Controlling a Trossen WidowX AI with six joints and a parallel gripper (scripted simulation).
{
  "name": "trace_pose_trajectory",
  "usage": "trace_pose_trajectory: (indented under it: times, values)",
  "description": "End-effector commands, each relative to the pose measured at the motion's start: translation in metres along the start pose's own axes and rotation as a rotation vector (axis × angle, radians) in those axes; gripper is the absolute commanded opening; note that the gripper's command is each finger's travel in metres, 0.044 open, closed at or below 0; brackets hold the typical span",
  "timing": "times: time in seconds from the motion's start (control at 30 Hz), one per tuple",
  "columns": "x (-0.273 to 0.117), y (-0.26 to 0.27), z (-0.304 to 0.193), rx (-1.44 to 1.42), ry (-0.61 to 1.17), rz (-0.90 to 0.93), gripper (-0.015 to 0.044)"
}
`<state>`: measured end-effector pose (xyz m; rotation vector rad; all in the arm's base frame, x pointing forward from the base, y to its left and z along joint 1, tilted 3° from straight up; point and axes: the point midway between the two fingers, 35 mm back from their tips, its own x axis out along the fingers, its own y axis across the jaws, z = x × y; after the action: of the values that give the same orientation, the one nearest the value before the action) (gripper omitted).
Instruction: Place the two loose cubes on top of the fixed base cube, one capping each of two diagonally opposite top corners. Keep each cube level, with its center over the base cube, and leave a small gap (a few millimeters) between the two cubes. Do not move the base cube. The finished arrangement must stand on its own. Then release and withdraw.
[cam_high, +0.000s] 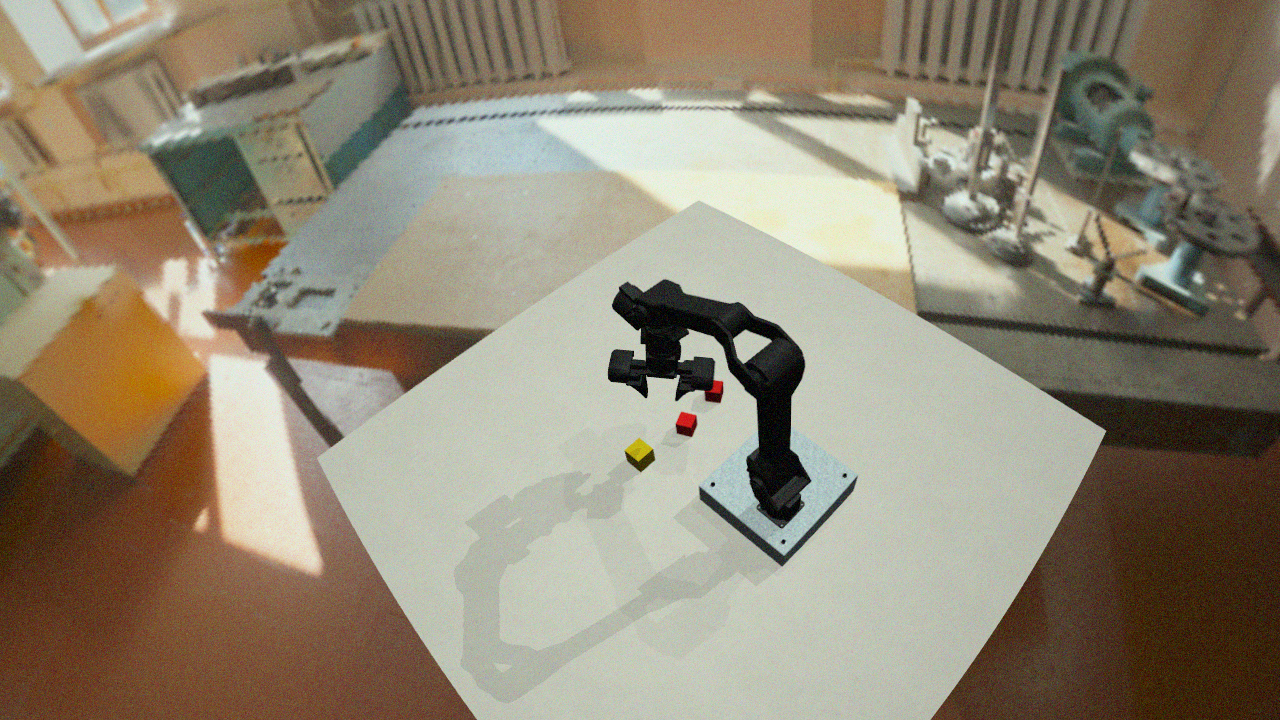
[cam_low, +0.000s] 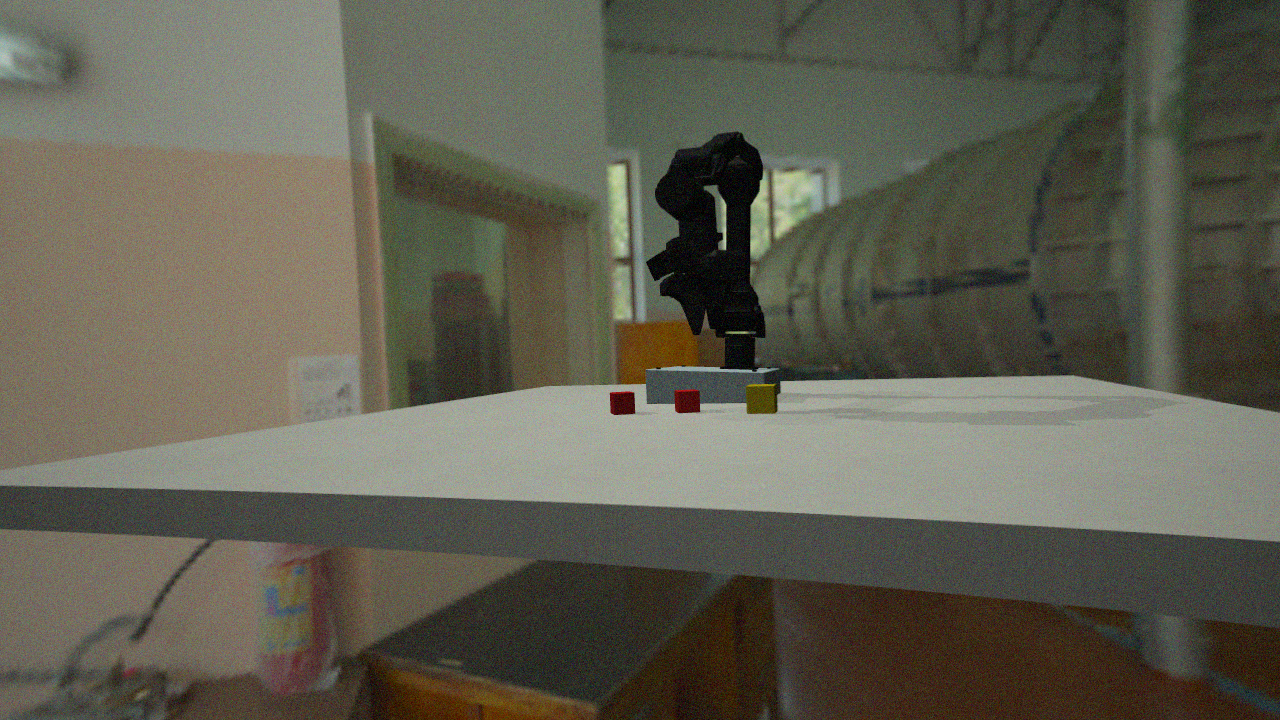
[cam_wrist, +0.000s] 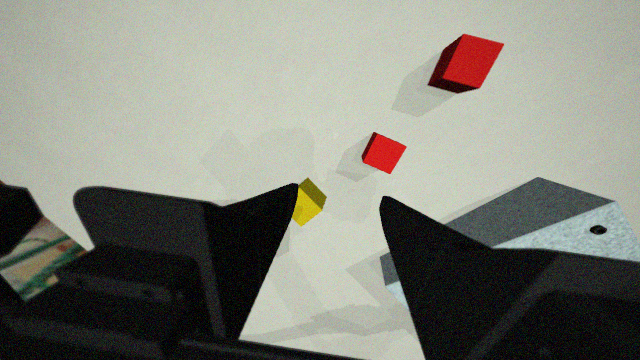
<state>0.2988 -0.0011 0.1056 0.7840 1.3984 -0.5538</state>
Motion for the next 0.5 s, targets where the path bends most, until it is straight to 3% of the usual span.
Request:
trace_pose_trajectory:
  times: [0.0,0.27,0.47]
  values:
    - [-0.008,-0.033,0.016,0.244,0.008,-0.114,0.0265]
    - [-0.007,-0.035,0.017,0.256,0.008,-0.120,0.0265]
    - [0.041,-0.040,0.016,0.256,0.008,-0.119,0.0265]
